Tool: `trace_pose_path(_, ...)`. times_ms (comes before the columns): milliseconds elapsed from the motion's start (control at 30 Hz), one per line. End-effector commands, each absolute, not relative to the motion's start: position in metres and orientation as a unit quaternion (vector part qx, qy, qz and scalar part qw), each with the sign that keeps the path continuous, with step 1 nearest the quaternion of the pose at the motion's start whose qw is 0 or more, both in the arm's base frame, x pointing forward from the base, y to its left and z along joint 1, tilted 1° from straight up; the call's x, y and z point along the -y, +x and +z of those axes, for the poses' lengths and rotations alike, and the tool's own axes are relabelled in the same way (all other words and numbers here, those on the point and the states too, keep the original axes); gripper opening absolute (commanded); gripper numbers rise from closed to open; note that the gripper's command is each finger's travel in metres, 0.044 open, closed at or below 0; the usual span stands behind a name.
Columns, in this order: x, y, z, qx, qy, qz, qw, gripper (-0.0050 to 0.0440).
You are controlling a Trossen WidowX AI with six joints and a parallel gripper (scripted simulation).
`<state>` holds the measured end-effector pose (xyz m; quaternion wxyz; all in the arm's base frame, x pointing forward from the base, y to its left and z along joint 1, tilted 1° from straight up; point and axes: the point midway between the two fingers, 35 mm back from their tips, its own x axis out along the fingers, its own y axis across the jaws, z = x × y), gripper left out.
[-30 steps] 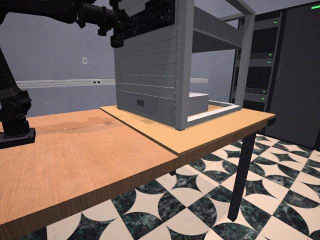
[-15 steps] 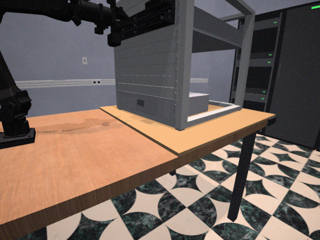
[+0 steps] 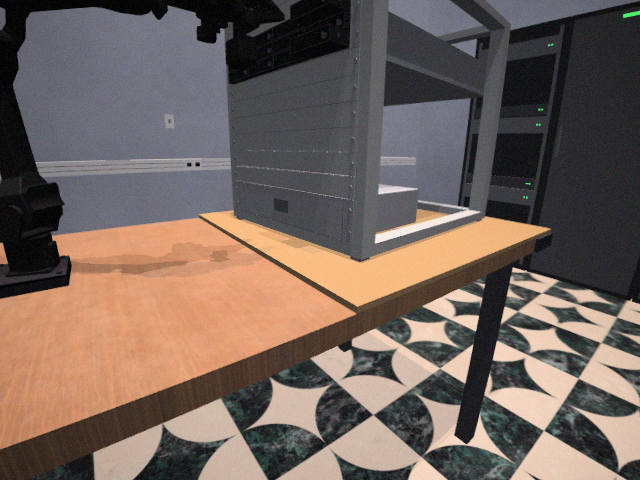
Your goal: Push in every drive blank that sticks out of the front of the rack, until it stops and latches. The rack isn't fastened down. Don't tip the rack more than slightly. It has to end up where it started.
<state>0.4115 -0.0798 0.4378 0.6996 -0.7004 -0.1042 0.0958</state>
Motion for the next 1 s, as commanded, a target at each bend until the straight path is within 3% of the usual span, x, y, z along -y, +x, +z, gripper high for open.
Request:
trace_pose_path(0, 0.098, 0.415, 0.455, 0.110, -0.702, 0.097, 0.697, -0.0050)
trace_pose_path(967, 0.106, 0.433, 0.461, 0.110, -0.702, 0.097, 0.697, -0.0050)
